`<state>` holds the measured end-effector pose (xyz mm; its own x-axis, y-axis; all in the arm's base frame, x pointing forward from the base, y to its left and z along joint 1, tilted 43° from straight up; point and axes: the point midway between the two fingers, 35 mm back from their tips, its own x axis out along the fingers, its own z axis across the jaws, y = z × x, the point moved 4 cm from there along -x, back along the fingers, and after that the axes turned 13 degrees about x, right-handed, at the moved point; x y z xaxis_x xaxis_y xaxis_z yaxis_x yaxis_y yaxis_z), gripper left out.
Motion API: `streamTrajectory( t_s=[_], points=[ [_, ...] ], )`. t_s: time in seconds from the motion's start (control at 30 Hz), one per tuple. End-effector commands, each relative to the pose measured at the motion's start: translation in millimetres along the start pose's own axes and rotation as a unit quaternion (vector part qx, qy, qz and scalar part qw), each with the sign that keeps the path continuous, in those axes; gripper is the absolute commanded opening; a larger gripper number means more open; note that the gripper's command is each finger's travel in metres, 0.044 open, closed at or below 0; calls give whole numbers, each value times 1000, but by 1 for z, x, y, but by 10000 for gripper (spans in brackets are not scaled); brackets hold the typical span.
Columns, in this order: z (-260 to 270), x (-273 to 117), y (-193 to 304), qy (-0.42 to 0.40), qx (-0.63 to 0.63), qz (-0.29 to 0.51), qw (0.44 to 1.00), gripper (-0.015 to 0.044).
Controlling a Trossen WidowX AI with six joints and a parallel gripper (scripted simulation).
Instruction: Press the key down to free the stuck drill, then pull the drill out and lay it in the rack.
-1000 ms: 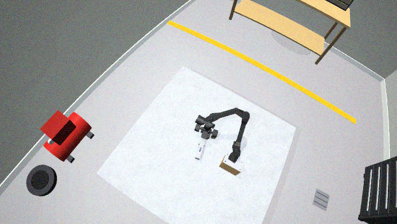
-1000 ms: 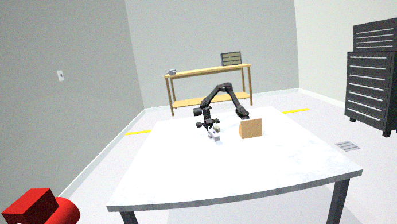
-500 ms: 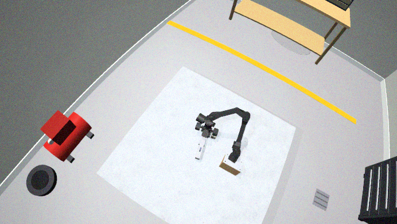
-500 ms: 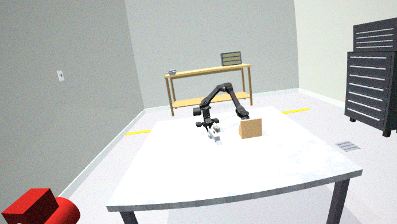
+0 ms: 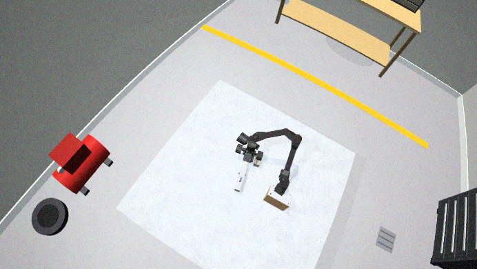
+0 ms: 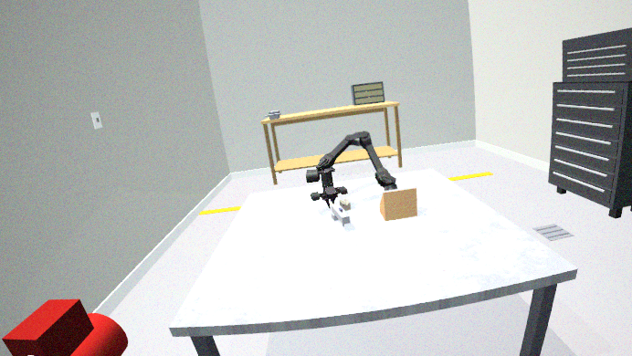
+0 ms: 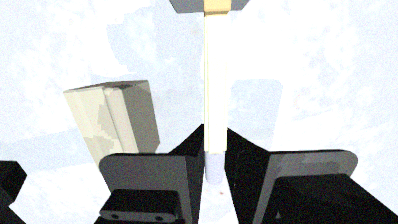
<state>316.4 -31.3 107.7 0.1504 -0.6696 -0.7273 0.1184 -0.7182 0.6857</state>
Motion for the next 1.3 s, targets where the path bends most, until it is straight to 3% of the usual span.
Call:
streamTrajectory(
  t_s=[0.0, 1.27],
  points=[
    [-3, -1, 7, 2, -1, 0, 1000, 0],
    [-4, -14, 29, 2, -1, 0, 1000, 0]
  ],
)
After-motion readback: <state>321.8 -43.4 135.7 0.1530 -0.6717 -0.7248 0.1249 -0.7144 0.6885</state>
